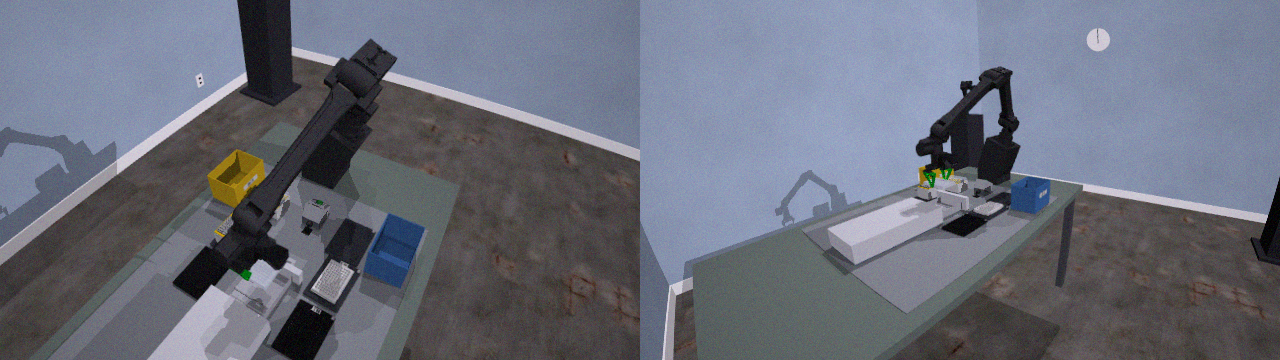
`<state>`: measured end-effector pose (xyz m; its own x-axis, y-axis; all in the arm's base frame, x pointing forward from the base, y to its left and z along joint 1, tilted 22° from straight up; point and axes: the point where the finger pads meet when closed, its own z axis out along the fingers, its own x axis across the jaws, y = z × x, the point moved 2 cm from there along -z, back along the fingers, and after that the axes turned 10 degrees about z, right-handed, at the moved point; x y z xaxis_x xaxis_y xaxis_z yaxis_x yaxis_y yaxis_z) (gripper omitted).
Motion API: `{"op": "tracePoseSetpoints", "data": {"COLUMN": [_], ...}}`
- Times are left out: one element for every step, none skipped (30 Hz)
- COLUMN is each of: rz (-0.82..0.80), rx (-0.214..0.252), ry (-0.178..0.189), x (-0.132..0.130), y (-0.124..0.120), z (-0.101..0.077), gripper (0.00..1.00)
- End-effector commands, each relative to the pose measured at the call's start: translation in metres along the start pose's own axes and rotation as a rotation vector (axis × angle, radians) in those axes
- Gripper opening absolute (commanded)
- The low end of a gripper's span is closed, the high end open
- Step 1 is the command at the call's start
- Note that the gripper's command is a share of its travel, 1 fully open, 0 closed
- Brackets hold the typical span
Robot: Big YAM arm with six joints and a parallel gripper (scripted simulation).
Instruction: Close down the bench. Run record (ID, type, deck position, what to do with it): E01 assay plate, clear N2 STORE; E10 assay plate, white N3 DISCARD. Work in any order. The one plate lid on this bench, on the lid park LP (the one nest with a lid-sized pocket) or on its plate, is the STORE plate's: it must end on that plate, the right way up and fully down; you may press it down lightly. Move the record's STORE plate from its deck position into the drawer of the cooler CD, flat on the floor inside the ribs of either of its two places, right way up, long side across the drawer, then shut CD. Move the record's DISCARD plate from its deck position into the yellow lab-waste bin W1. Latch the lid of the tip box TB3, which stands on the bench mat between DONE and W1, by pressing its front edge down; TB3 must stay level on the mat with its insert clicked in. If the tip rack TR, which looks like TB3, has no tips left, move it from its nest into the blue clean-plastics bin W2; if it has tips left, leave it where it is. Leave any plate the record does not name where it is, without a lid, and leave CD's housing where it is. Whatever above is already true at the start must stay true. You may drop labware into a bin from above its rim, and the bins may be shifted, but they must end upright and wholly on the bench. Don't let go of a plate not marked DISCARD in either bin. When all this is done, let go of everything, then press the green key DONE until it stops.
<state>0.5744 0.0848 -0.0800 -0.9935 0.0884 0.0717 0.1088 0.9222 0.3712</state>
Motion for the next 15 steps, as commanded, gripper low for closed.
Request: {"op": "tracePoseSetpoints", "data": {"rz": [-0.009, -0.009, -0.009, -0.009, -0.009, -0.009, -0.009, -0.006, -0.002, 0.000, -0.002, -0.003, -0.001, -0.001, -0.001], "rx": [-0.008, -0.008, -0.008, -0.008, -0.008, -0.008, -0.008, -0.009, -0.007, -0.005, -0.004, -0.004, -0.003, -0.003, -0.003], "ry": [-0.043, -0.043, -0.043, -0.043, -0.043, -0.043, -0.043, -0.049, -0.034, -0.020, -0.014, -0.010, -0.006, -0.006, -0.006], "x": [-0.015, -0.015, -0.015, -0.015, -0.015, -0.015, -0.015, -0.011, -0.008, -0.006, -0.004, -0.003, 0.000, 0.000, 0.000], "y": [0.005, 0.005, 0.005, 0.005, 0.005, 0.005, 0.005, 0.006, 0.005, 0.004, 0.005, 0.006, 0.005, 0.005, 0.005], "z": [-0.018, -0.018, -0.018, -0.018, -0.018, -0.018, -0.018, -0.018, -0.008, 0.001, 0.007, 0.009, 0.012, 0.012, 0.012], "gripper": [0.00, 0.00, 0.00, 0.00, 0.00, 0.00, 0.00, 0.00, 0.00, 0.00, 0.00, 0.00, 0.00, 0.00, 0.00]}}
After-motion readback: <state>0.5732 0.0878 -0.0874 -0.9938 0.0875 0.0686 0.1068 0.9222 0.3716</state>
